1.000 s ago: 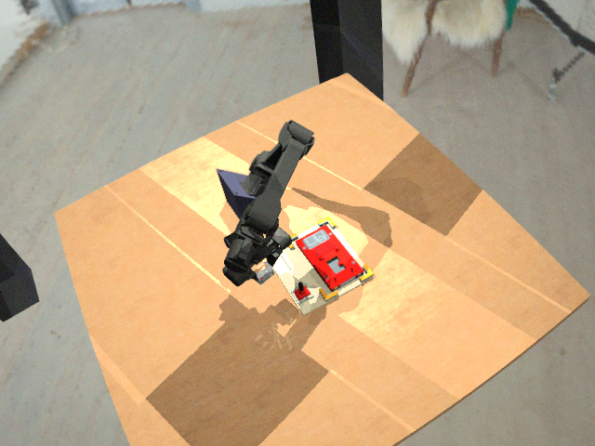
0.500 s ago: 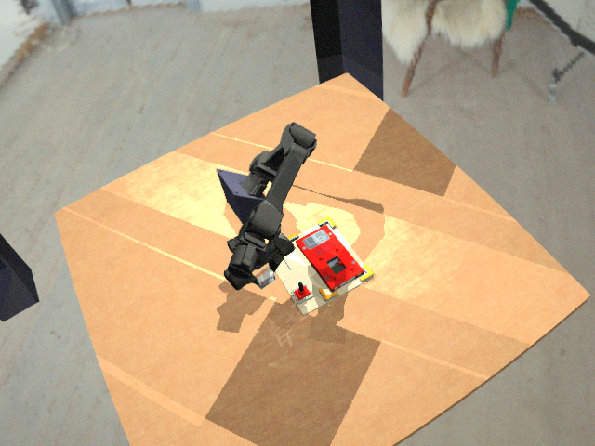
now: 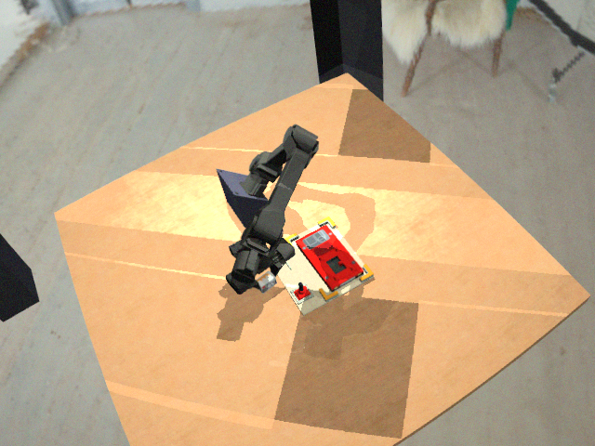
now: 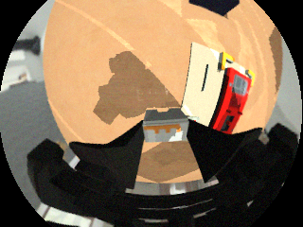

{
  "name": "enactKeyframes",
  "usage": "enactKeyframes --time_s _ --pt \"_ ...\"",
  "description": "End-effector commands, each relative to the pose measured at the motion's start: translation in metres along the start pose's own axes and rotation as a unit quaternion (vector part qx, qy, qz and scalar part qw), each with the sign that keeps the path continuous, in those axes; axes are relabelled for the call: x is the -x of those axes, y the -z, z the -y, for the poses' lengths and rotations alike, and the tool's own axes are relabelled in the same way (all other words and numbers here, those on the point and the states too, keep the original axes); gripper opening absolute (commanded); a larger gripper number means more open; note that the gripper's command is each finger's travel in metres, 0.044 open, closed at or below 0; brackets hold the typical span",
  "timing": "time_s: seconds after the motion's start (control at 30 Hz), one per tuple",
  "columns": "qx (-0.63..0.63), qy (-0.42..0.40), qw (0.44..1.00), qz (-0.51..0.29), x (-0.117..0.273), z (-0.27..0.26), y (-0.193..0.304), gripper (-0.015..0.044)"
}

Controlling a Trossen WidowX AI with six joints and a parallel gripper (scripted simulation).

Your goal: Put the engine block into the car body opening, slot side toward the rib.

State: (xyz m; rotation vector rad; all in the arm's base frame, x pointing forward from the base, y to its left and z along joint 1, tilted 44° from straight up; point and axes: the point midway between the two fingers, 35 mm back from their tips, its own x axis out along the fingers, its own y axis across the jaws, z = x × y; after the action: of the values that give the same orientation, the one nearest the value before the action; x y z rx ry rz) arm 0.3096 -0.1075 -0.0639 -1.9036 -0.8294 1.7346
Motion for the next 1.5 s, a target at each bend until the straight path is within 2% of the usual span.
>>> enactKeyframes --time_s 0.0,1.47 --pt "-0.004 0.005 1.0 0.002 -0.008 0.001 -0.002 0.0" --pt "-0.004 0.006 1.0 0.002 -0.063 0.002 -0.002 0.0"
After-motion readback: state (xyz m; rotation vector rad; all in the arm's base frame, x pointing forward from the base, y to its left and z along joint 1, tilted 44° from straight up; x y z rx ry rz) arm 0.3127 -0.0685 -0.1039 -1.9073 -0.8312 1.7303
